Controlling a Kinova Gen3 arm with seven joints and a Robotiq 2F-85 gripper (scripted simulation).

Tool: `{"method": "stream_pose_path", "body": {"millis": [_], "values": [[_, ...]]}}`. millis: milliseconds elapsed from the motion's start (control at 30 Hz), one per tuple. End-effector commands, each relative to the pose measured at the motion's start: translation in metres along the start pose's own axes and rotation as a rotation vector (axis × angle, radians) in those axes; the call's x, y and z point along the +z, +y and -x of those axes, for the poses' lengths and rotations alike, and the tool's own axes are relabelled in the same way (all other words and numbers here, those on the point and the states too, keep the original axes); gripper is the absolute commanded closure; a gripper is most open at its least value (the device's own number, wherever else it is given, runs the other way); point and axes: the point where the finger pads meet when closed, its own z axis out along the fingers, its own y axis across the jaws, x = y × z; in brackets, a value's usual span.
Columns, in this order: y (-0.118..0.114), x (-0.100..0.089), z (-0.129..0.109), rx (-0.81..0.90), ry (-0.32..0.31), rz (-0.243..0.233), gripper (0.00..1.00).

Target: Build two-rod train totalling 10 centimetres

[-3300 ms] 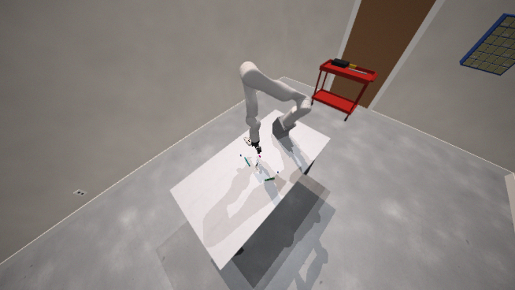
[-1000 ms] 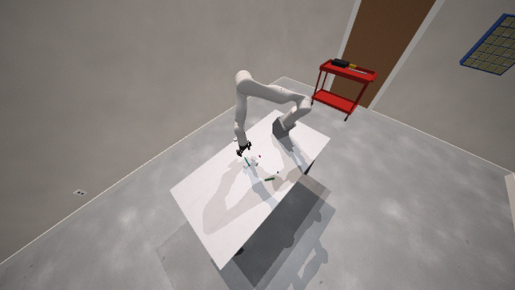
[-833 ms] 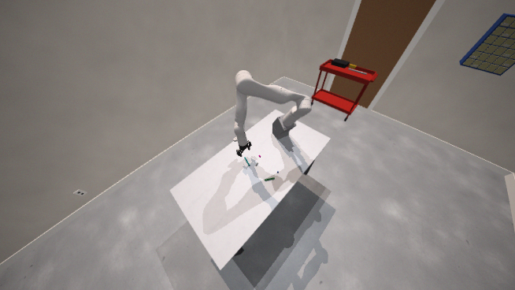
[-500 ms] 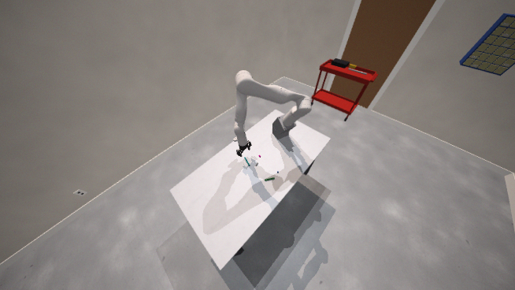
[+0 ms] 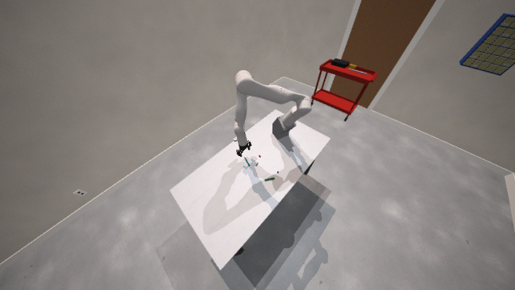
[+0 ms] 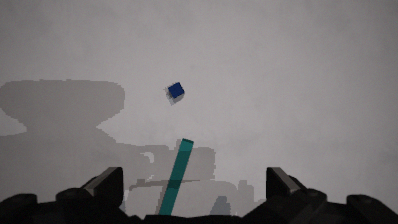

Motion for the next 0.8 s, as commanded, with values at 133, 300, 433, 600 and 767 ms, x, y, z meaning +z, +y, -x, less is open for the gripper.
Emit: {"method": "stream_pose_path", "body": {"millis": [133,300,433,600,767], "values": [[-0.0006,-0.0007,-0.0005,0.000,0.001,-0.001,0.00],[-0.0006,-0.0007,-0.0005,0.000,0.001,-0.001,0.00],[-0.0006,-0.0007,-0.0005,0.000,0.001,-0.001,0.00],[-0.0009,-0.0006,0.0002,0.005,0.000,-0.002,0.00],[-0.0021,-0.0004,0.0024,0.018,-0.002,-0.005,0.00]]}}
